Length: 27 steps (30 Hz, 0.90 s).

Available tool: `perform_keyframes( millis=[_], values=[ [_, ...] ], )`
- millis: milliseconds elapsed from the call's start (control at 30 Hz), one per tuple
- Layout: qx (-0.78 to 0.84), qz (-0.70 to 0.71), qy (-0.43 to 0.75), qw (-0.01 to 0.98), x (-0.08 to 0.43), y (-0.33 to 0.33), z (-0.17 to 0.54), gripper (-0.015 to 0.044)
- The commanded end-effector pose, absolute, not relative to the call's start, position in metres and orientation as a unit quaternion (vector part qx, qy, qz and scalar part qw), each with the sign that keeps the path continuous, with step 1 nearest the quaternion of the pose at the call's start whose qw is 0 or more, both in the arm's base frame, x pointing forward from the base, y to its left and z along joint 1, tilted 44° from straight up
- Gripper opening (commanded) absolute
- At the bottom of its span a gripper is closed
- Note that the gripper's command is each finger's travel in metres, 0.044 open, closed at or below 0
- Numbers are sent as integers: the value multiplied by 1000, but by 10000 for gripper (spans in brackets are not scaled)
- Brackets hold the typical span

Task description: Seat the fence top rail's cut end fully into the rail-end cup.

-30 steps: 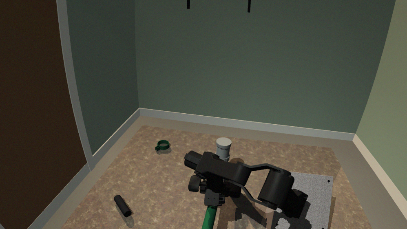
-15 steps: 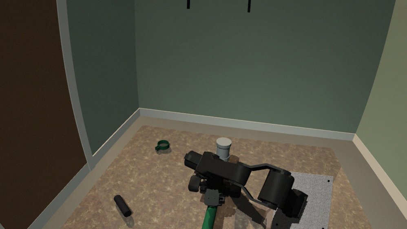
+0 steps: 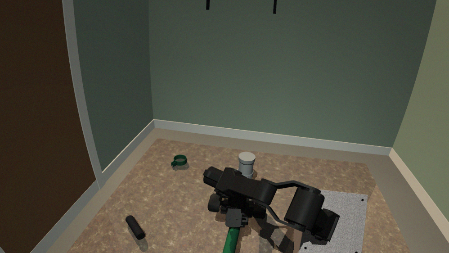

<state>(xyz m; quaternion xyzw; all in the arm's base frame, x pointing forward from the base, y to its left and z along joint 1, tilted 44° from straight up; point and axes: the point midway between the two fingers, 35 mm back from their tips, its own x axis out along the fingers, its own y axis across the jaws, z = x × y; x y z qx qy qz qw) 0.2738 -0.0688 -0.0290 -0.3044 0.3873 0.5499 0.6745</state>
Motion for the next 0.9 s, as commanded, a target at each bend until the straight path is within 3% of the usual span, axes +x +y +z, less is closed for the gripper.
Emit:
perform_keyframes(
  millis=[0, 867],
  values=[
    [-310, 547, 388, 674, 275, -74, -28, 0],
    [-310, 547, 389, 674, 276, -77, -28, 0]
  ],
)
